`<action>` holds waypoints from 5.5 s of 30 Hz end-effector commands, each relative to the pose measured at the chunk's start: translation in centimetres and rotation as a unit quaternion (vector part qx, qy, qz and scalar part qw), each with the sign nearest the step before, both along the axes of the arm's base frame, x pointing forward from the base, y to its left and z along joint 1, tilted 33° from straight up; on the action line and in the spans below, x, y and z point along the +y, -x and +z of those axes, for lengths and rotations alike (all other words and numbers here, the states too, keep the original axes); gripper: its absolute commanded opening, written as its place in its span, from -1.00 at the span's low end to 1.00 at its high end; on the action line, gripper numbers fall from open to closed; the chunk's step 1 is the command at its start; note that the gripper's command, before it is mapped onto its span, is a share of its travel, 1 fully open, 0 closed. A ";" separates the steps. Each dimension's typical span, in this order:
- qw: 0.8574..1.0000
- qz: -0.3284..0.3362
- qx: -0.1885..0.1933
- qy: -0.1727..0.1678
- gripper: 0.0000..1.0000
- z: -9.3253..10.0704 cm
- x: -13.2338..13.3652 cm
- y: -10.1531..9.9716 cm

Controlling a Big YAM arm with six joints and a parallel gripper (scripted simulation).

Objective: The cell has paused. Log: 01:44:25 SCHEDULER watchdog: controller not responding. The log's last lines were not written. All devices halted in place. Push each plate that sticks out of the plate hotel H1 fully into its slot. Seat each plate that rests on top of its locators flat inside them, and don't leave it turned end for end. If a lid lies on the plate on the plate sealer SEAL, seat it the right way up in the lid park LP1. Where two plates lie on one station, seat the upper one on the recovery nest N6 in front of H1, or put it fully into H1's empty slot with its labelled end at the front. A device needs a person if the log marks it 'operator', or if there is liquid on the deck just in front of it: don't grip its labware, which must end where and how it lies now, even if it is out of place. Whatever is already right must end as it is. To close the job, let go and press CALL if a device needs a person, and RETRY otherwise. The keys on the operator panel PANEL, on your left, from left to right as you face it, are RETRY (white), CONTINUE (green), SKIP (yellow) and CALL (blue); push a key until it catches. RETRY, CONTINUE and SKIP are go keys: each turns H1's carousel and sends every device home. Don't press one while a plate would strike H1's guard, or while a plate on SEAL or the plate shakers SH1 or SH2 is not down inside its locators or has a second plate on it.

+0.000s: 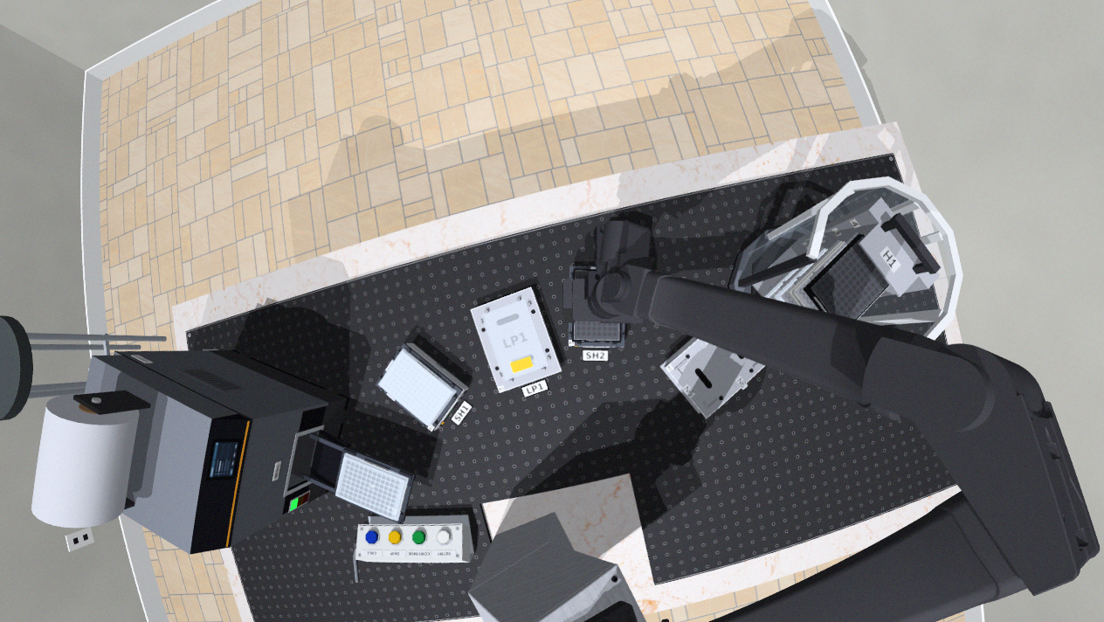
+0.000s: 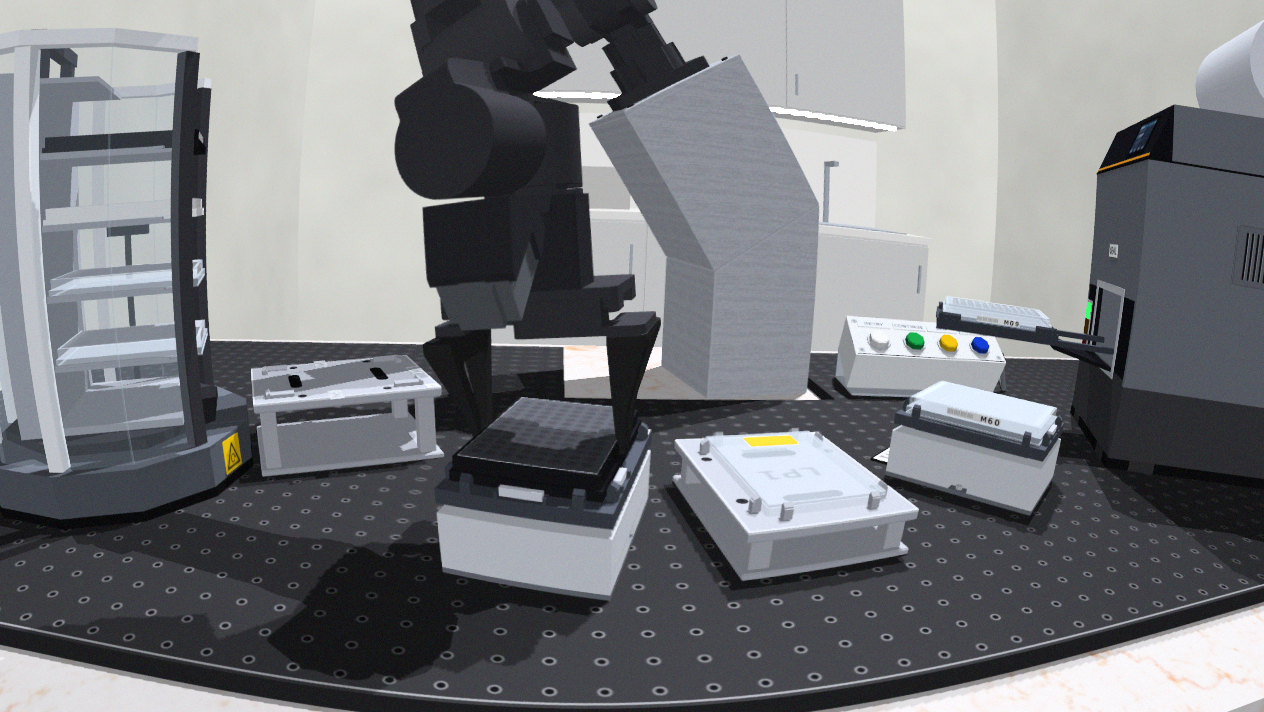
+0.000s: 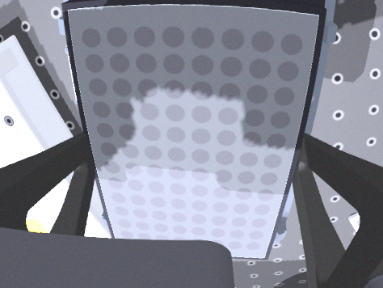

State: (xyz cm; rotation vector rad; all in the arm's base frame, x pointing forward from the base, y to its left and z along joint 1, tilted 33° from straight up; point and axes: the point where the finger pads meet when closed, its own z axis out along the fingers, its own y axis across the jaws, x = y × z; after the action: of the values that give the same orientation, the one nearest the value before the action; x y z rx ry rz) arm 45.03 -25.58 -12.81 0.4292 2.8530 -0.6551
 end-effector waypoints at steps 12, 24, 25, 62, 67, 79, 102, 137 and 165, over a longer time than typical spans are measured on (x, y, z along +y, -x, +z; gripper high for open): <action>1.000 -0.002 -0.004 0.001 0.68 -0.4 -1.1 -0.2; 1.000 -0.002 -0.003 0.000 0.68 -0.5 -1.1 -0.1; 1.000 -0.002 -0.003 0.000 0.68 -0.5 -1.0 0.0; 1.000 -0.003 0.000 0.000 1.00 -0.6 -1.0 0.2; 1.000 -0.003 0.000 0.000 1.00 -0.6 -1.0 0.2; 1.000 -0.003 0.000 0.000 1.00 -0.6 -1.0 0.2; 1.000 0.004 -0.007 0.001 1.00 4.9 3.1 0.0; 1.000 0.005 -0.003 0.000 1.00 4.2 3.2 -0.1; 1.000 0.004 -0.007 0.001 1.00 8.0 5.5 0.4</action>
State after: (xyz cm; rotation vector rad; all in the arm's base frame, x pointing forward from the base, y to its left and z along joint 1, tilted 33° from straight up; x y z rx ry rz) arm 44.34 -21.49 -5.98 0.4275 2.8493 -0.6546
